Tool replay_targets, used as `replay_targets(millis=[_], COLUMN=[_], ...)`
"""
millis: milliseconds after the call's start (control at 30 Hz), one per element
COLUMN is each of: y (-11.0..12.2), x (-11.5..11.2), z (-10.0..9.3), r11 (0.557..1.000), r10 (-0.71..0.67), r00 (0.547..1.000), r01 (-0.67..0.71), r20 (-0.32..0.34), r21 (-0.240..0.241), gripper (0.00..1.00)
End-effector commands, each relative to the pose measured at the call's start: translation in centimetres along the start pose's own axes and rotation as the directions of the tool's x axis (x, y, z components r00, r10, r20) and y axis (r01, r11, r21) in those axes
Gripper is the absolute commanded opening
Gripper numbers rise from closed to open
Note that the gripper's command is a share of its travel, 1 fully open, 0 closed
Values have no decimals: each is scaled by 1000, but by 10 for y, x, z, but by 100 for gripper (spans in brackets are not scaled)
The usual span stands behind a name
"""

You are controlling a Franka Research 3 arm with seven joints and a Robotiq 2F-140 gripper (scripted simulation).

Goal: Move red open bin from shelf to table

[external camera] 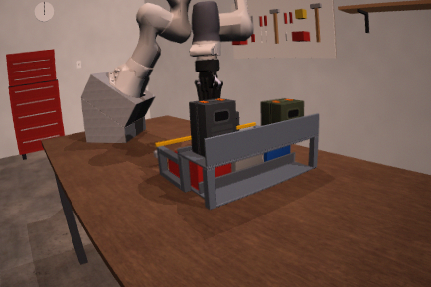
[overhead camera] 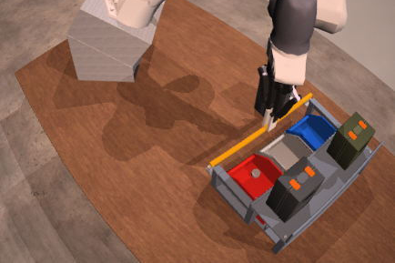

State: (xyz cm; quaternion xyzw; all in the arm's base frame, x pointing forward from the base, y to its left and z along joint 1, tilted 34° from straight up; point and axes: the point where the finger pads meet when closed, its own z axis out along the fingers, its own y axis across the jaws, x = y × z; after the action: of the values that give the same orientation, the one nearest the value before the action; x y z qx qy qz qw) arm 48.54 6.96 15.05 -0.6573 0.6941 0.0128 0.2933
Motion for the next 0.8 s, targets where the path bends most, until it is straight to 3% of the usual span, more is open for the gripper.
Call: replay_targets(millis=[0,767], y=[-3,-4], x=[0,0], z=[1,2], r11=[1000,1000], r10=[5,6], r00=[1000,1000], r01=[-5,-6], r20=[-1,-2], r21=[5,6], gripper=[0,0])
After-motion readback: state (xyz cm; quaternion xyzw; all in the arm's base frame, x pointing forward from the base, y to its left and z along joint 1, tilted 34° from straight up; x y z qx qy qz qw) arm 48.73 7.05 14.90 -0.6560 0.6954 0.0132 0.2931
